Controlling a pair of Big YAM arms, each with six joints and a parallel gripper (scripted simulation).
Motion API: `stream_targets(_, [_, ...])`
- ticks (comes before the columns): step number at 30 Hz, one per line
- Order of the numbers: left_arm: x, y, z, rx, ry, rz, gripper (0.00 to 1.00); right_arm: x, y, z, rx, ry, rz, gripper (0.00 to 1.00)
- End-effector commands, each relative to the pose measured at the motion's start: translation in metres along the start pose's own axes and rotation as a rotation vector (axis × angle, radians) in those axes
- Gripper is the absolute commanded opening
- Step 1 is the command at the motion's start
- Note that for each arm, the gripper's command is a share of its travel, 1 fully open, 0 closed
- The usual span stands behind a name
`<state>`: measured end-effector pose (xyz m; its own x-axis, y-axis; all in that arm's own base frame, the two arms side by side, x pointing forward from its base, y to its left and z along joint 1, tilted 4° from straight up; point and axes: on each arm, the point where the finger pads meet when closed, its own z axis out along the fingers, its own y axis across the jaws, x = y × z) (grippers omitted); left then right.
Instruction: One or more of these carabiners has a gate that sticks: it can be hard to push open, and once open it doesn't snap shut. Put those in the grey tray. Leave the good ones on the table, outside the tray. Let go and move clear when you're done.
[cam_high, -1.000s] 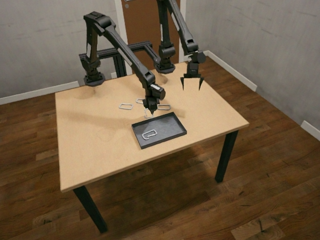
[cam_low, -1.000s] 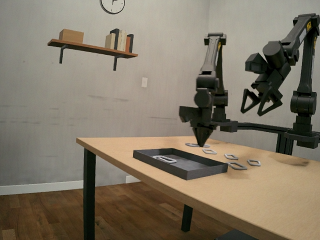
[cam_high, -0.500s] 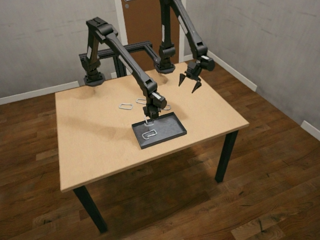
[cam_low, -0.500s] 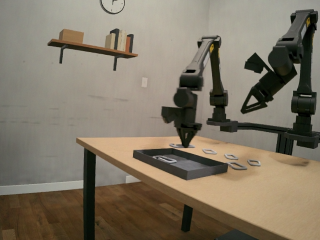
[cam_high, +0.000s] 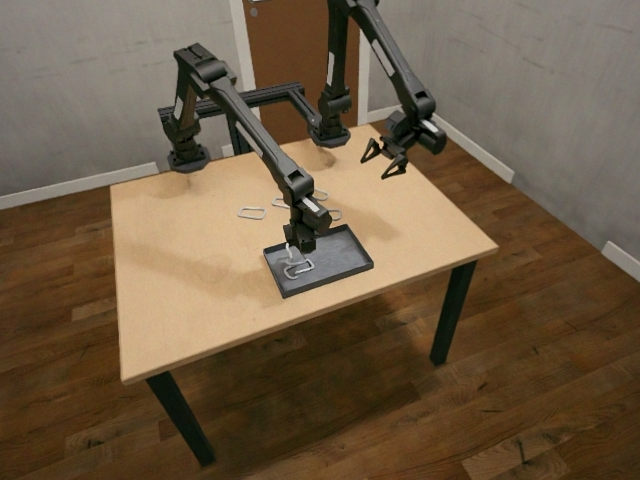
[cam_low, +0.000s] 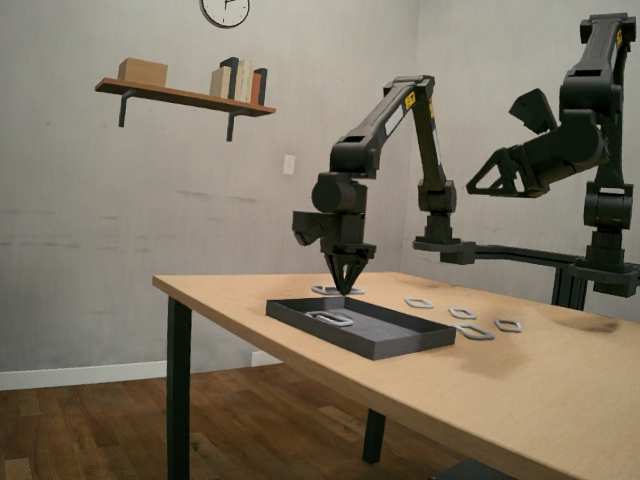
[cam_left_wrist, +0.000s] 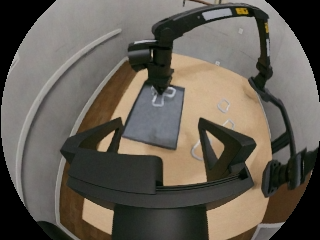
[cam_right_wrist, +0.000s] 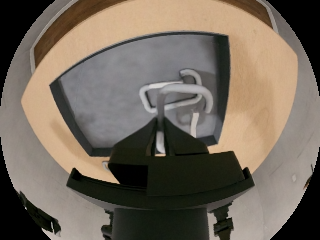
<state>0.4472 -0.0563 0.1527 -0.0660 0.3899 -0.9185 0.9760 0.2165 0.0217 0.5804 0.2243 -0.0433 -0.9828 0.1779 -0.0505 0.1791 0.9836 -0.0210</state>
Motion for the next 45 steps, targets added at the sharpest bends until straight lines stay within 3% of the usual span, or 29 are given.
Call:
stream_targets(1, [-0.009,0.018,-0.002,0.032,-0.031,0.106,1.0,-0.012,0.012,-0.005,-0.01,-0.008,-0.009,0.02])
stream_targets(23, [-0.011,0.02,-0.003,0.026,-0.045,0.073,1.0,-0.016,0.023,-0.012,-0.01,-0.009,0.001,0.02])
stream_targets(34, [-0.012,0.013,-0.003,0.027,-0.044,0.071,1.0,0.013,0.133,-0.007,-0.007,-0.009,0.011,0.02])
stream_targets(45, [-0.012,0.013,-0.003,0.027,-0.044,0.071,1.0,0.01,0.14,-0.006,0.001,0.0,-0.011,0.02])
